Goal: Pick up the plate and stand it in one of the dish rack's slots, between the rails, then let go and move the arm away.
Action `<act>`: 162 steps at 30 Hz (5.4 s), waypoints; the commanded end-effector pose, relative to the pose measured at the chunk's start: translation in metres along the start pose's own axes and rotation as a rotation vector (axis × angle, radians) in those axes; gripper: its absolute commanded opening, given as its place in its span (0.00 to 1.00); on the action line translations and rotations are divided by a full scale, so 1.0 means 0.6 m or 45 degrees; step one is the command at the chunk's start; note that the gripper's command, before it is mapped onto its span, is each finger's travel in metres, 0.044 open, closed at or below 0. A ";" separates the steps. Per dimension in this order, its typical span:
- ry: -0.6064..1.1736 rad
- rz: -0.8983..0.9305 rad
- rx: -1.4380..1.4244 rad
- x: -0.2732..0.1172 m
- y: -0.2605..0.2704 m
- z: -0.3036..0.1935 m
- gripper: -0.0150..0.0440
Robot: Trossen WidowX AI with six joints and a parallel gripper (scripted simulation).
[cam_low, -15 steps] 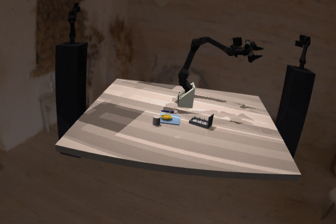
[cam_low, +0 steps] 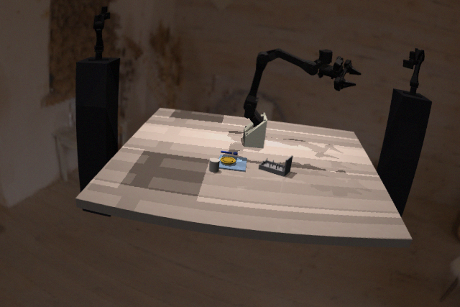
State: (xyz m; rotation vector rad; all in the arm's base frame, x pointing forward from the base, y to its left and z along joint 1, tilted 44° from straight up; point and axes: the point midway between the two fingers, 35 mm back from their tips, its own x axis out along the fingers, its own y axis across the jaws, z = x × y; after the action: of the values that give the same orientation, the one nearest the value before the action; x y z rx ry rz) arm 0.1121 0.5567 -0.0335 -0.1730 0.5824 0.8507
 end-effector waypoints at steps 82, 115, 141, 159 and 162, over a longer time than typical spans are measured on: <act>1.304 -1.527 0.458 -0.639 -0.955 -0.105 0.93; 1.304 -1.533 0.453 -0.646 -0.989 -0.150 0.90; 1.298 -1.509 0.469 -0.621 -0.919 -0.032 0.25; 1.304 -1.522 0.459 -0.617 -0.831 0.078 0.25; 1.304 -1.524 0.458 -0.617 -0.825 0.085 0.25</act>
State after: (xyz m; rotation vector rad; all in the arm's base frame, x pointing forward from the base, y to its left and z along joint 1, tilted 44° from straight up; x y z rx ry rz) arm 0.3141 0.0017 0.1650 -0.5651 1.3658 -0.5881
